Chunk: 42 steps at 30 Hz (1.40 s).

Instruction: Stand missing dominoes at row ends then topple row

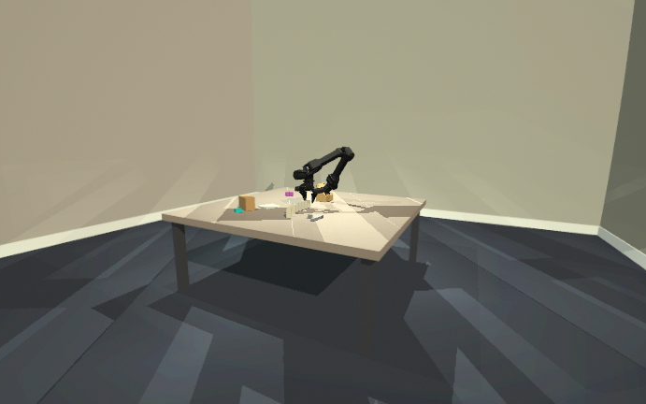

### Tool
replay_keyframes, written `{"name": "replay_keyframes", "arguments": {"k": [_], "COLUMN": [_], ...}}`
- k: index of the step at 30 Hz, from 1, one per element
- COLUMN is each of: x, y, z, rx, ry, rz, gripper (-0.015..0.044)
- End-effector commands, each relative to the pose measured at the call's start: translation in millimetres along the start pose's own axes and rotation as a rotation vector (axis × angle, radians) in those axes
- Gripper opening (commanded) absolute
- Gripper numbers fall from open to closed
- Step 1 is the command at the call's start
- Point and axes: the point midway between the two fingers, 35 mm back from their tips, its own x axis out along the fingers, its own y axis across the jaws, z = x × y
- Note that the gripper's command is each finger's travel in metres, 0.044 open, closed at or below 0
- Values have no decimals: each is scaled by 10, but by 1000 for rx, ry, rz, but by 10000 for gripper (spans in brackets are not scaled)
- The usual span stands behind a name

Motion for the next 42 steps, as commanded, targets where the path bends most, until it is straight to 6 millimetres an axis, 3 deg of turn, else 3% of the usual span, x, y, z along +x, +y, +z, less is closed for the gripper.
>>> {"name": "replay_keyframes", "arguments": {"k": [1,5,9,16,19,22,24,38,42], "x": [1,1,-87,-1094,-1290,-1290,-1262,-697,-669], "y": [7,7,-4,-35,-13,-13,-14,-21,-21], "z": [3,3,24,38,-3,-3,-16,-353,-373], "rx": [2,2,3,6,2,2,-68,-1496,-1566], "ry": [-3,-3,-4,-4,2,2,2,-1,-2], "rz": [5,5,1,-11,-5,-5,-4,1,1], "gripper": [343,440,440,440,440,440,387,20,0]}}
